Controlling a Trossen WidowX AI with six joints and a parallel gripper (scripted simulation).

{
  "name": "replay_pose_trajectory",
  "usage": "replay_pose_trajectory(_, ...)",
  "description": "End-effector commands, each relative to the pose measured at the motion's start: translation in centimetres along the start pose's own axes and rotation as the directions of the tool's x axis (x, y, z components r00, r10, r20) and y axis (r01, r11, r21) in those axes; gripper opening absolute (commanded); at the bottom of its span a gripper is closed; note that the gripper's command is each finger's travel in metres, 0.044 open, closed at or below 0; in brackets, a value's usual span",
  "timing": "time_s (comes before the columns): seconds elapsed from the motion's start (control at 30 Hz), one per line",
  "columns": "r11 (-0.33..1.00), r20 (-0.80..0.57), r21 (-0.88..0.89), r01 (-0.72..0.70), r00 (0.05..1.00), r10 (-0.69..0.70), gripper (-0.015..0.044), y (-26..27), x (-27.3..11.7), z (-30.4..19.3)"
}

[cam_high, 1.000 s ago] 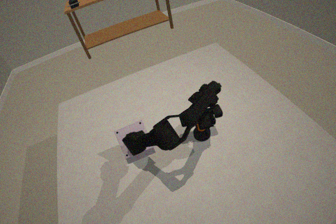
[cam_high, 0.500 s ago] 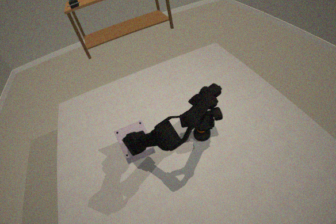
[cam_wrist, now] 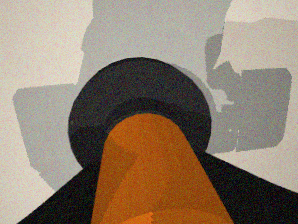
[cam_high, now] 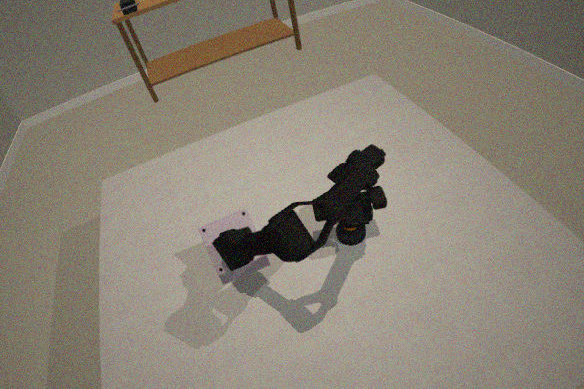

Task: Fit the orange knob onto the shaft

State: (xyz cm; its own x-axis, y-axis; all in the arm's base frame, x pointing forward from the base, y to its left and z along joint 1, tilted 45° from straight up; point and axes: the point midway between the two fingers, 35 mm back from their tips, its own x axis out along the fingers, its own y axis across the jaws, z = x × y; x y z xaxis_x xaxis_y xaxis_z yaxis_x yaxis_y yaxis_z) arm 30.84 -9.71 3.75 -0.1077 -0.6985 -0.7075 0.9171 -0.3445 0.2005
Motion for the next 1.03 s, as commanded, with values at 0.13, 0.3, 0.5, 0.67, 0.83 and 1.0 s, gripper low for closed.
replay_pose_trajectory(0.13,1.0,0.0,-0.003,-0.001,1.0,0.001,0.0394,0.0,-0.1,0.0)
replay_pose_trajectory(0.3,1.0,0.0,-0.003,-0.001,1.0,0.001,0.044,0.0,-0.1,0.0)
replay_pose_trajectory(0.5,1.0,0.0,-0.003,-0.001,1.0,0.001,0.044,0.0,-0.1,0.0)
replay_pose_trajectory(0.67,1.0,-0.007,-0.003,0.001,1.0,-0.001,0.044,0.3,-5.6,-0.3)
replay_pose_trajectory(0.83,1.0,-0.003,-0.002,0.001,1.0,-0.001,0.044,-0.1,-9.6,-0.1)
replay_pose_trajectory(1.0,1.0,-0.003,-0.002,0.001,1.0,-0.001,0.044,0.3,-9.6,-0.3)
